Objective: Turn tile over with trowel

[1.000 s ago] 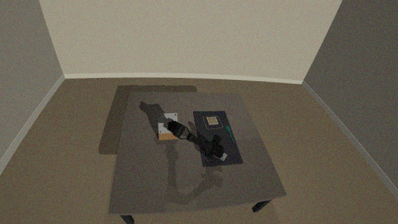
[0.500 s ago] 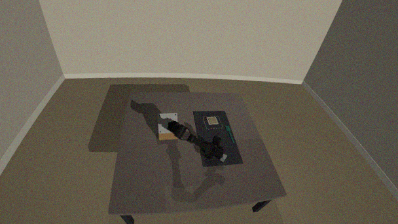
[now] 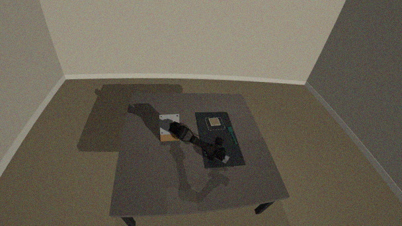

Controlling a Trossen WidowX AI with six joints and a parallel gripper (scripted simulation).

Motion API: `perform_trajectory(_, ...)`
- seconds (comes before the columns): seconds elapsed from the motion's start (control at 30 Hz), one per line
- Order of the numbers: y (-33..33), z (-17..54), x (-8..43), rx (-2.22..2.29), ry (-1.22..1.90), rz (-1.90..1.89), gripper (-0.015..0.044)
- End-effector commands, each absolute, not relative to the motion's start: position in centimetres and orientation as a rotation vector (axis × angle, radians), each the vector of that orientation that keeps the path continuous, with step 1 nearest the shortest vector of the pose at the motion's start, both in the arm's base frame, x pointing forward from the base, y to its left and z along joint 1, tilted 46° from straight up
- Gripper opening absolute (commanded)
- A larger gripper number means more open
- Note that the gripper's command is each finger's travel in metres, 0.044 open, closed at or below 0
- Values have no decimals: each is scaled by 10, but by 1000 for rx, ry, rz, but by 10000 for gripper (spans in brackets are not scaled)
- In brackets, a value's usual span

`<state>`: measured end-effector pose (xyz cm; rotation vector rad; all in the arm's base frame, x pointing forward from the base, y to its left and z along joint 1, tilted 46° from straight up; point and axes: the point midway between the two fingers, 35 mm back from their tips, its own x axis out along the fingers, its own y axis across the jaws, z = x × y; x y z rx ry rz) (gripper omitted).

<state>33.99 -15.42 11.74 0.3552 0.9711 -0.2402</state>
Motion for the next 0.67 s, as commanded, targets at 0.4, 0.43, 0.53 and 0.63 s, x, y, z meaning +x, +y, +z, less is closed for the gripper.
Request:
perform_trajectory(0.4, -152, 168, 307, 354, 971, -241, 300)
perform_trajectory(0.43, -152, 168, 307, 354, 971, -241, 300)
perform_trajectory(0.53, -134, 177, 299, 355, 972, -242, 300)
perform_trajectory(0.63, -100, 191, 277, 358, 973, -243, 300)
